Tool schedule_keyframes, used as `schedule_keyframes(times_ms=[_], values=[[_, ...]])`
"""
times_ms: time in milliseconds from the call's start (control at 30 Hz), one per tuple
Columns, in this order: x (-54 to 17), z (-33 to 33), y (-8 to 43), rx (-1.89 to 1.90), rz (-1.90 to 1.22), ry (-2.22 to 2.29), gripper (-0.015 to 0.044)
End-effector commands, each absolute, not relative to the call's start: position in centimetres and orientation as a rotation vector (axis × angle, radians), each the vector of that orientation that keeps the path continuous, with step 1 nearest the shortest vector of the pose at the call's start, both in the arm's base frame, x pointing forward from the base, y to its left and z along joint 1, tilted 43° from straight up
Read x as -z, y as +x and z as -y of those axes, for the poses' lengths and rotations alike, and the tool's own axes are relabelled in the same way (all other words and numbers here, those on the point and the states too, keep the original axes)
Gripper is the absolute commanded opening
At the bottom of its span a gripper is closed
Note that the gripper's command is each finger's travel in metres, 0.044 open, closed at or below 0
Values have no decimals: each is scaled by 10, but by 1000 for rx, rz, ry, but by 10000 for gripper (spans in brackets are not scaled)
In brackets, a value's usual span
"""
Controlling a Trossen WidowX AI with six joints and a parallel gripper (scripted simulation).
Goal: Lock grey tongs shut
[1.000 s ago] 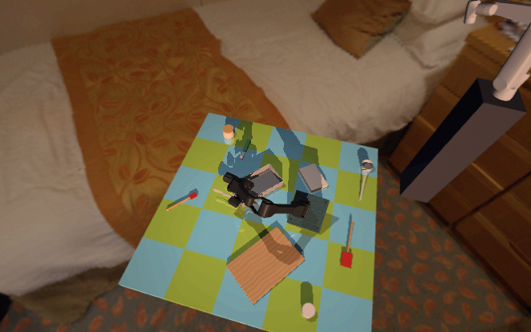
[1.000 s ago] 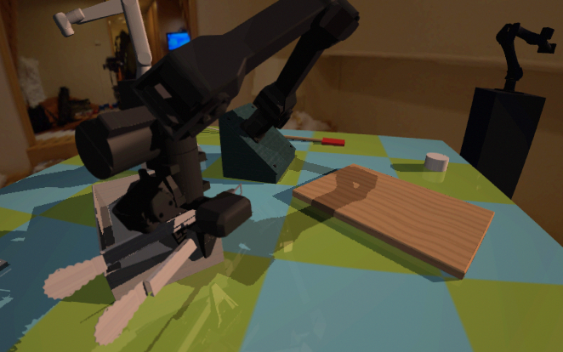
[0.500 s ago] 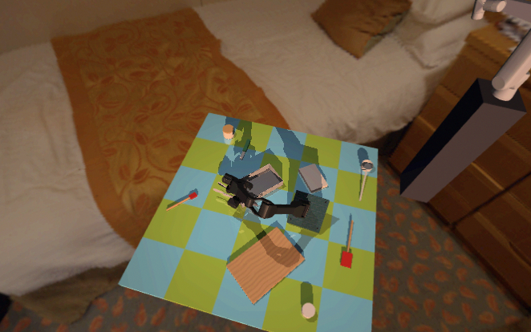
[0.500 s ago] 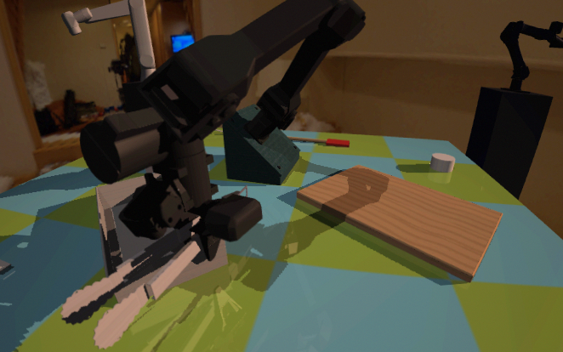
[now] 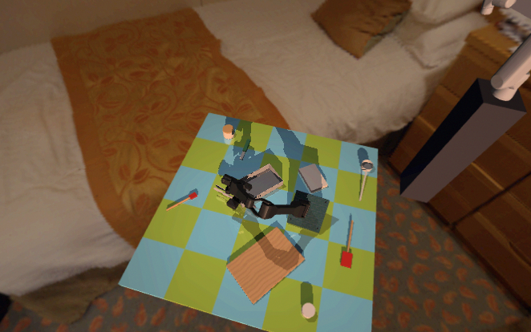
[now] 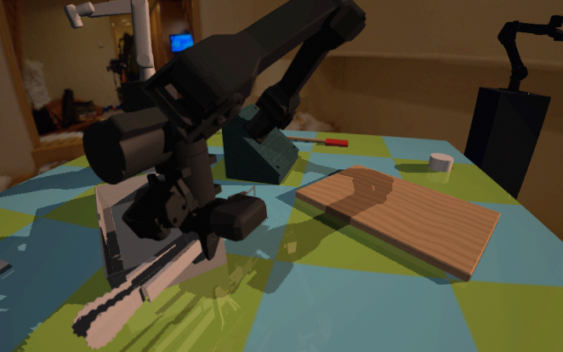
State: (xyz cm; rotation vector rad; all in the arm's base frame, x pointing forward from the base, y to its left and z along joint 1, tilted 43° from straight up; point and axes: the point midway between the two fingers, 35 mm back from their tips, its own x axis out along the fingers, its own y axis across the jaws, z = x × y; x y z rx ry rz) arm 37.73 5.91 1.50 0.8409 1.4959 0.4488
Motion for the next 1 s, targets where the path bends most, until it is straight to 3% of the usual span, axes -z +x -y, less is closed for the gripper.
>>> schedule_keyframes(times_ms=[0, 233, 600, 967], values=[[4, -34, 369, -347, -1533, 827, 15], [2, -32, 369, -347, -1533, 827, -150], [-110, 29, 371, -342, -1535, 832, -150], [-115, 31, 370, -342, -1535, 832, -150]])
